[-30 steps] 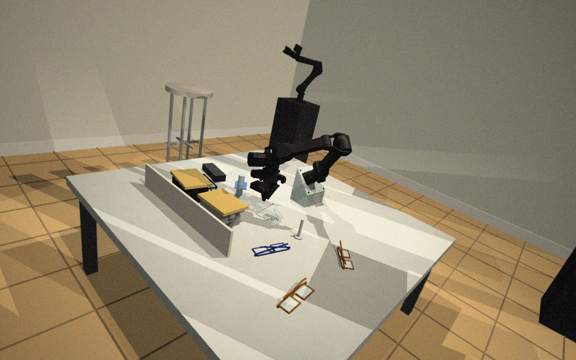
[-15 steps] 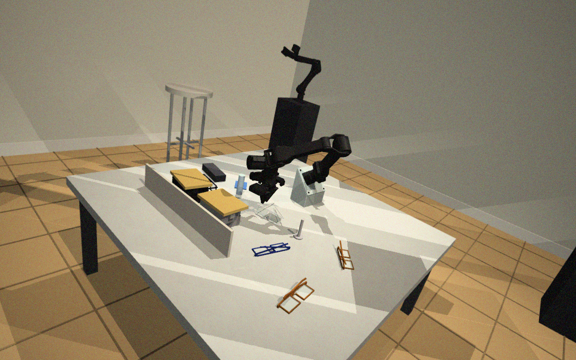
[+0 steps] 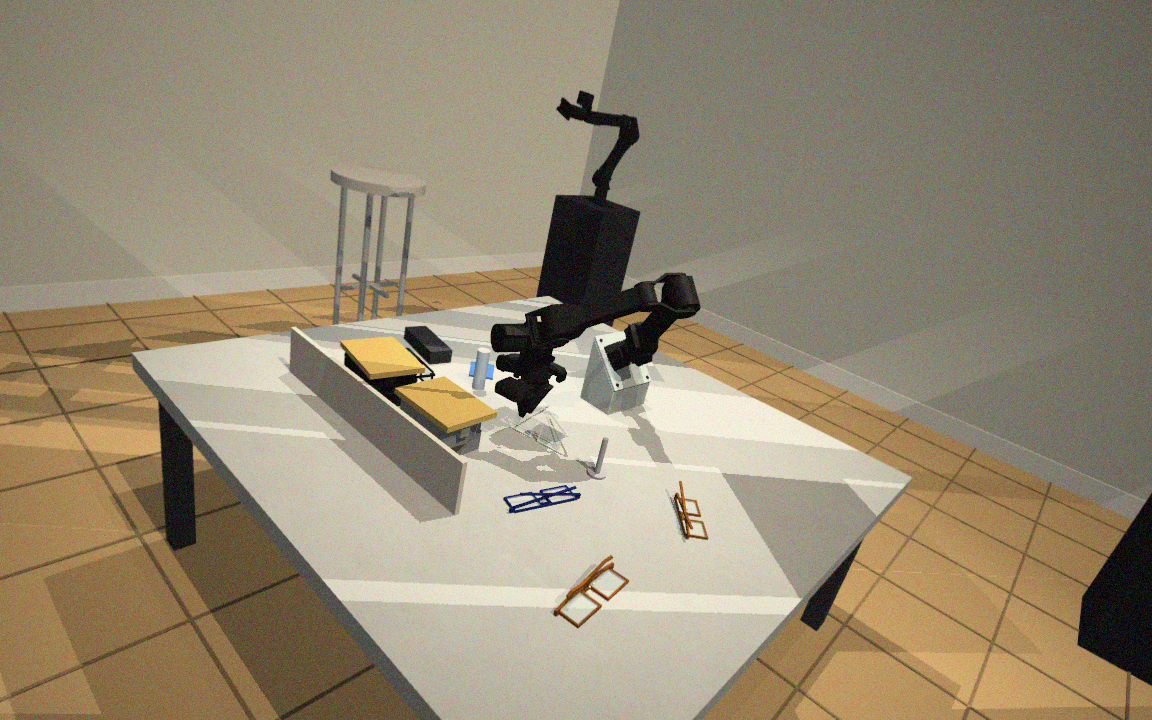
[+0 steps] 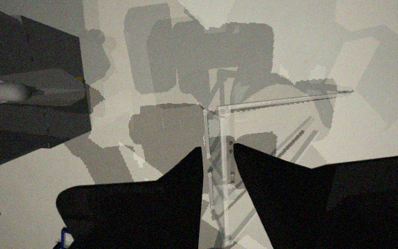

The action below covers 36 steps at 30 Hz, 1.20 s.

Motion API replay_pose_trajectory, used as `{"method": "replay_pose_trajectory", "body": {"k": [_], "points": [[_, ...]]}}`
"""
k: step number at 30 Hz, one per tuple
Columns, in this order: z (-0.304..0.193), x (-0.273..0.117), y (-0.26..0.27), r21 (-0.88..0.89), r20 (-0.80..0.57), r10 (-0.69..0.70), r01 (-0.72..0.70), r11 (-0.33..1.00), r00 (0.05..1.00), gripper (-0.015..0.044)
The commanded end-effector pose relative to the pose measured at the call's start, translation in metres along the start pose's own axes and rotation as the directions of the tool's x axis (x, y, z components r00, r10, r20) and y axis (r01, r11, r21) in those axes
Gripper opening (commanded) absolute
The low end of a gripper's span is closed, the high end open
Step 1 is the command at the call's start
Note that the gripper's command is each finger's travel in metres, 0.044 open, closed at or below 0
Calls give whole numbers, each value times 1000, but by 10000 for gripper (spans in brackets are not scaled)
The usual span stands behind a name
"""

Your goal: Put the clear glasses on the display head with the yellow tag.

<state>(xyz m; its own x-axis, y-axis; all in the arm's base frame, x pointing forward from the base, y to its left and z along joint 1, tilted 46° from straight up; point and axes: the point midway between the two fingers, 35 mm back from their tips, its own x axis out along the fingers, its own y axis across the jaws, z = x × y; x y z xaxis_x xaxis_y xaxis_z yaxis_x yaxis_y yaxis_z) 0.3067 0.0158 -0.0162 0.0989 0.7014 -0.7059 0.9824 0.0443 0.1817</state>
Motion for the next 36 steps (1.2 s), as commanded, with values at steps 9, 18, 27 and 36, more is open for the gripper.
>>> {"method": "replay_pose_trajectory", "body": {"k": [9, 18, 27, 36], "points": [[-1, 20, -1, 10, -9, -1, 1, 1000, 1000, 120], [-2, 24, -2, 10, -10, -1, 1, 1000, 1000, 120], [-1, 24, -3, 5, -5, -2, 2, 1000, 1000, 100], [-1, 24, -3, 5, -5, -2, 2, 1000, 1000, 40]]}}
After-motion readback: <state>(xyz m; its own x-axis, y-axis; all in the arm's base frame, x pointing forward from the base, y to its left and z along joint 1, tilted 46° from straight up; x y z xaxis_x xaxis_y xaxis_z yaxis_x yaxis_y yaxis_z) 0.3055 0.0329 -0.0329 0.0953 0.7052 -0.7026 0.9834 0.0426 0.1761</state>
